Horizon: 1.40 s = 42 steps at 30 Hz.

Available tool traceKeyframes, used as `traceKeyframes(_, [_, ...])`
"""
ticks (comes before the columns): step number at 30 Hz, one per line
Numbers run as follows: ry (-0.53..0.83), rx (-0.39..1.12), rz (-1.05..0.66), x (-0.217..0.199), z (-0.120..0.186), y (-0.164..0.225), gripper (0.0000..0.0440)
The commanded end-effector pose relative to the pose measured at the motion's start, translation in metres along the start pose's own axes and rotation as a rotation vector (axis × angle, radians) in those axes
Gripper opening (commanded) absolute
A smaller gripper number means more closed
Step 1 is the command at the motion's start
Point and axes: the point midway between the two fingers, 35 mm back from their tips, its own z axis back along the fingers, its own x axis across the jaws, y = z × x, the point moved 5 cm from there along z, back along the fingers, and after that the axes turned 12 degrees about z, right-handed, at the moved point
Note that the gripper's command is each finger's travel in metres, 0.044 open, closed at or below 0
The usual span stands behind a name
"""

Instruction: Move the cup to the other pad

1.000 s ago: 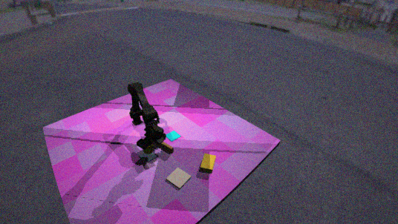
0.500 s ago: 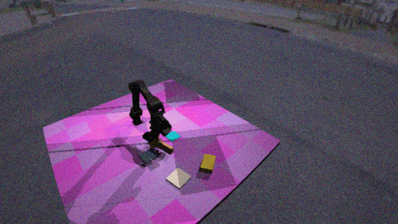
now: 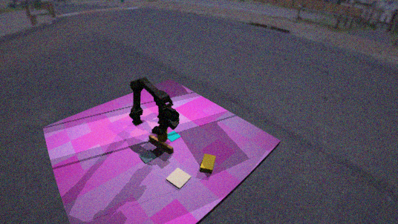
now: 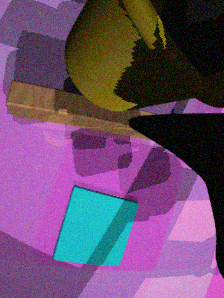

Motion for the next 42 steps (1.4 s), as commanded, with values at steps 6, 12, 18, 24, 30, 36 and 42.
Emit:
traceKeyframes(6, [0.012,-0.034,0.027,0.026,0.005,-0.018,0.0])
traceKeyframes(12, [0.018,-0.055,0.049,0.047,0.007,-0.03,0.0])
traceKeyframes(18, [0.021,-0.071,0.068,0.07,0.006,-0.04,0.0])
traceKeyframes(24, [0.024,-0.079,0.077,0.091,-0.001,-0.046,0.0])
traceKeyframes(30, [0.028,-0.077,0.072,0.104,-0.014,-0.046,0.0])
traceKeyframes(36, [0.03,-0.076,0.06,0.114,-0.029,-0.044,0.0])
traceKeyframes(42, [0.031,-0.073,0.045,0.123,-0.045,-0.04,0.0])
